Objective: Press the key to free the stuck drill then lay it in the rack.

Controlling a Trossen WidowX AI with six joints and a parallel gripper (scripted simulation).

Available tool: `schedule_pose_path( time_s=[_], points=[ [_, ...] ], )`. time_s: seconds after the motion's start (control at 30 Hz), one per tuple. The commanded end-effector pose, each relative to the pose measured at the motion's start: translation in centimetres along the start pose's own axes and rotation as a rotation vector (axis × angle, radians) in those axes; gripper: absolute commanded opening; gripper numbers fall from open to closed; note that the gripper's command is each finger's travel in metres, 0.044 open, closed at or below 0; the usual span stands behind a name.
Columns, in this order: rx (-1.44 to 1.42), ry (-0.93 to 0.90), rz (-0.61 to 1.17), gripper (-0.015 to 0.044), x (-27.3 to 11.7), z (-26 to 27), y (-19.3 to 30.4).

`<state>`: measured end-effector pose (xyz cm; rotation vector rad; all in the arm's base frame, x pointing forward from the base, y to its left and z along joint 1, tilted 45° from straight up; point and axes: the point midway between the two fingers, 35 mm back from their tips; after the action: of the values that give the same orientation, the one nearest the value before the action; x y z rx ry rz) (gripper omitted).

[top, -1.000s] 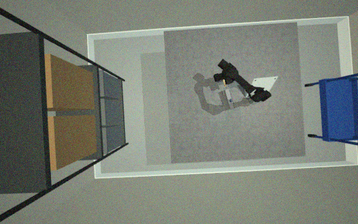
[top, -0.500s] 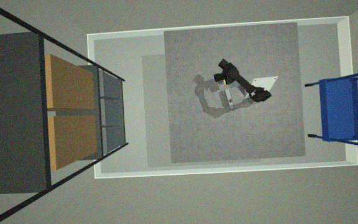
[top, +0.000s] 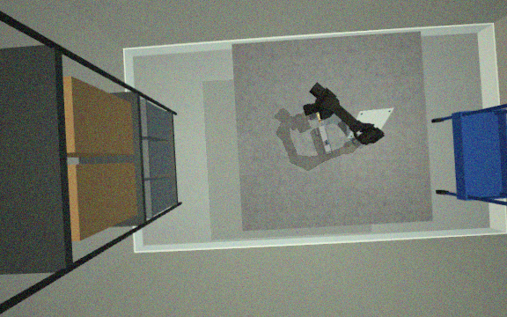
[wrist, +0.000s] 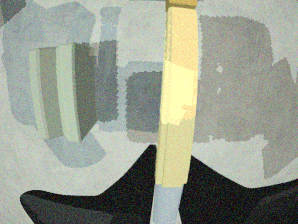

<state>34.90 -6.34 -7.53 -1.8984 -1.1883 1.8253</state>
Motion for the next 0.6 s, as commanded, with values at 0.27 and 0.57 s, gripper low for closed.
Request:
schedule_pose_path(
  time_s=[0.27, 0.57],
  points=[
    [-0.004, 0.0, 0.003, 0.0, -0.69, 0.04, 0.03],
    [-0.004, 0.0, 0.003, 0.0, -1.08, 0.06, 0.04]
  ],
)
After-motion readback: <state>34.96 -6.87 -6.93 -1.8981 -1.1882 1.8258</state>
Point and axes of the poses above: the point midway between the two fingers, 35 mm back from their tips, its own x axis out along the fingers, its own z axis across the jaws, y = z × x, and after that the axes turned 1 degree about -x, right-handed
